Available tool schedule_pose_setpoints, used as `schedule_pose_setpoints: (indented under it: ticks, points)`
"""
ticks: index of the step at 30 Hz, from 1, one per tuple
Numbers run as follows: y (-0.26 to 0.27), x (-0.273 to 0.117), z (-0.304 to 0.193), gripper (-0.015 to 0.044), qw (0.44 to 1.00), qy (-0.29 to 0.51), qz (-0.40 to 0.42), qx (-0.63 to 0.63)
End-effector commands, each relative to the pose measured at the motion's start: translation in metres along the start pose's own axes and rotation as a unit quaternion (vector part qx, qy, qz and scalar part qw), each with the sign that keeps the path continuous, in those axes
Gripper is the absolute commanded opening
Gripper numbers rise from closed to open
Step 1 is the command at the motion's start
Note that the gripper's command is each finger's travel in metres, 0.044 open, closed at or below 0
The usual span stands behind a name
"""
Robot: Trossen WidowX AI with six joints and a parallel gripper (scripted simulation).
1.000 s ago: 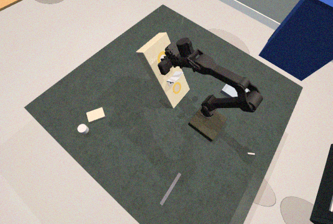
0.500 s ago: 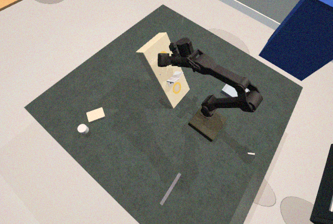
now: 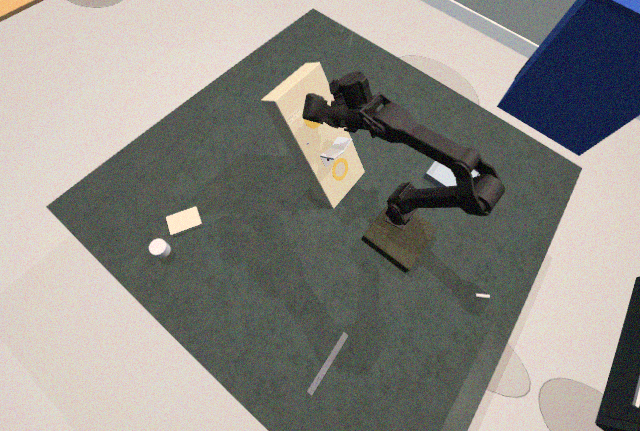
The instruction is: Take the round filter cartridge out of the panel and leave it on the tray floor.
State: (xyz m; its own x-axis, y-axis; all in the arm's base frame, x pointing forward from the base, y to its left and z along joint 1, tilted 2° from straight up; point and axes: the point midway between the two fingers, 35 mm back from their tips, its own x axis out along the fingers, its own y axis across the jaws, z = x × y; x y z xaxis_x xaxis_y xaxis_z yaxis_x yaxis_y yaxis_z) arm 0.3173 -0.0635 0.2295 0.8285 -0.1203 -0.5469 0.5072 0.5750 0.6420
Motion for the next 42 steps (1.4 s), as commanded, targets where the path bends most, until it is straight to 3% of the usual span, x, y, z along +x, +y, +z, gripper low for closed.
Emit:
schedule_pose_setpoints:
  ticks: [1, 10, 38, 42]
  points:
    - [0.000, -0.020, 0.000, 0.0000, 1.000, 0.005, -0.002, 0.000]
    - [-0.002, -0.068, -0.002, 0.0000, 1.000, 0.006, -0.003, -0.021]
    - [-0.059, -0.060, -0.055, 0.0000, 1.000, 0.007, -0.004, -0.022]
    - [-0.056, -0.061, -0.051, 0.0088, 1.000, 0.007, -0.008, -0.019]
